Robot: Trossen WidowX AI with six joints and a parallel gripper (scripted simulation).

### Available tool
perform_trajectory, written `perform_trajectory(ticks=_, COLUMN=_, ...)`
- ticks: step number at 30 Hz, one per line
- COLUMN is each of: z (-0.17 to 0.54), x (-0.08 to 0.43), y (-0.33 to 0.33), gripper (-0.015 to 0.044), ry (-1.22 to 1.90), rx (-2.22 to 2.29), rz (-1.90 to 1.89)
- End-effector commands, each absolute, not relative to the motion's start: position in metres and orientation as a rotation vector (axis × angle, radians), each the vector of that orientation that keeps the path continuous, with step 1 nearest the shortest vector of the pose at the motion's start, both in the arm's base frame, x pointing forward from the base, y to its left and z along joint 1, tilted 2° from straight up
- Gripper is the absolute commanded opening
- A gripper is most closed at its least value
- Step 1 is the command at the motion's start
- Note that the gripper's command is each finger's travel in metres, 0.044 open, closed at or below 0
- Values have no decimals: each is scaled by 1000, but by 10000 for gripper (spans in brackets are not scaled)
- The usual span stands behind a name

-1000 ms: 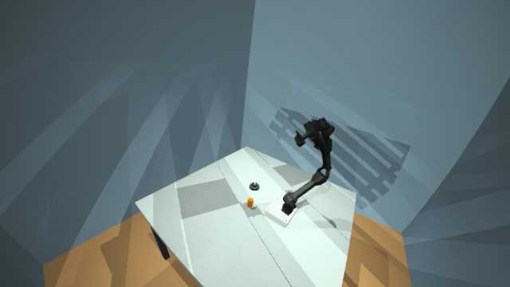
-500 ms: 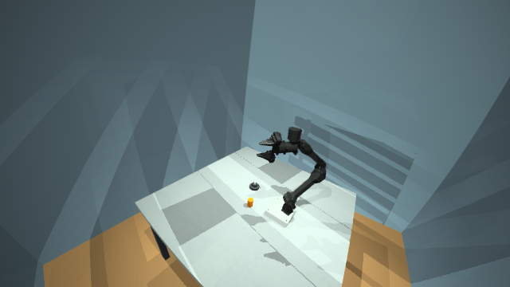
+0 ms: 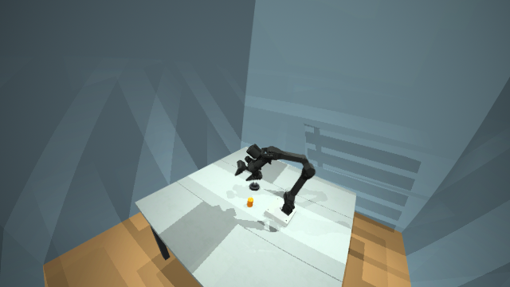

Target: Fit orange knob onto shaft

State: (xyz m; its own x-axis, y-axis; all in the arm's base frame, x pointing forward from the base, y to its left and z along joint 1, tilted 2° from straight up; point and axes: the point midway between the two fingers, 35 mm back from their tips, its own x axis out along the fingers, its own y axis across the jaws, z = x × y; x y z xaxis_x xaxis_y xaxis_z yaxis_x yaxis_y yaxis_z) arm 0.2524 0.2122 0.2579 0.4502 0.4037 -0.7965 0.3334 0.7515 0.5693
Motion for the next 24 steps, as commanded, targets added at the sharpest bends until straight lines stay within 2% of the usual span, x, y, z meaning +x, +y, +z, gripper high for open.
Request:
perform_trajectory(ticks=1, z=205, x=259, y=191, gripper=440, ry=1247, rx=702, rz=-155)
perform_trajectory(ticks=9, z=112, x=246, y=128, gripper=440, ry=1492, rx=554, rz=-575)
perform_trajectory(ticks=24, z=62, x=239, y=128, gripper=440, ry=1498, rx=550, rz=-584)
